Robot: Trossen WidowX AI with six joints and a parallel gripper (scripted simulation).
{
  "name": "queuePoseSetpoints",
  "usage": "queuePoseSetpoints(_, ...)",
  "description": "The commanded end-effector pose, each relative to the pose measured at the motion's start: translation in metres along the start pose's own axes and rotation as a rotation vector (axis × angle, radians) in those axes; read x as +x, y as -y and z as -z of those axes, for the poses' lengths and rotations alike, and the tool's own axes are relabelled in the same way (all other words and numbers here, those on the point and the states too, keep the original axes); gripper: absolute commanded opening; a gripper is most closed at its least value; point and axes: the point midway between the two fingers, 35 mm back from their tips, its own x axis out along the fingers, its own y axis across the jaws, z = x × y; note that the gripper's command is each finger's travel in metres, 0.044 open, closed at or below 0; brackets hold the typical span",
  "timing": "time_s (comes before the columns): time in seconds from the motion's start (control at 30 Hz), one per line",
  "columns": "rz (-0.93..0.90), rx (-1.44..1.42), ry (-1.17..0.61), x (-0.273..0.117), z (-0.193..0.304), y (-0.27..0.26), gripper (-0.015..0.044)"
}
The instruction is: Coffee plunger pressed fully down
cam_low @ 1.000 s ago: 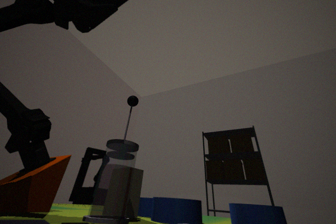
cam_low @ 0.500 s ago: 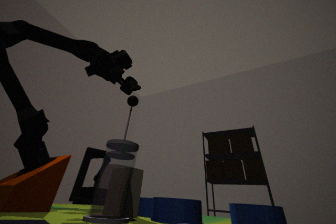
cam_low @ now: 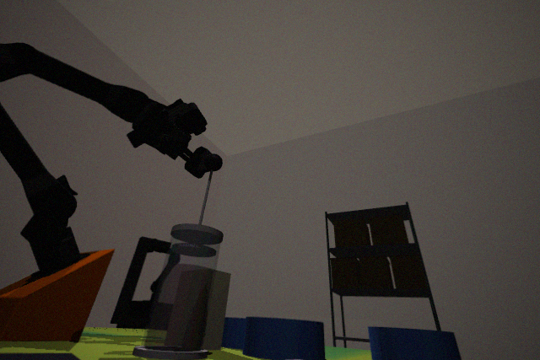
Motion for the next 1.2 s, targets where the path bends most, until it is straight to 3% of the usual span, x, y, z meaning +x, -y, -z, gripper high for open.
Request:
queuePoseSetpoints(0.0, 0.001, -0.002, 0.0, 0.003, 0.002, 0.001, 0.044)
queuePoseSetpoints(0.83, 0.004, -0.001, 0.004, 0.039, 0.002, 0.002, 0.044)
queuePoseSetpoints(1.17, 0.004, -0.001, 0.004, 0.039, 0.002, 0.002, 0.0177)
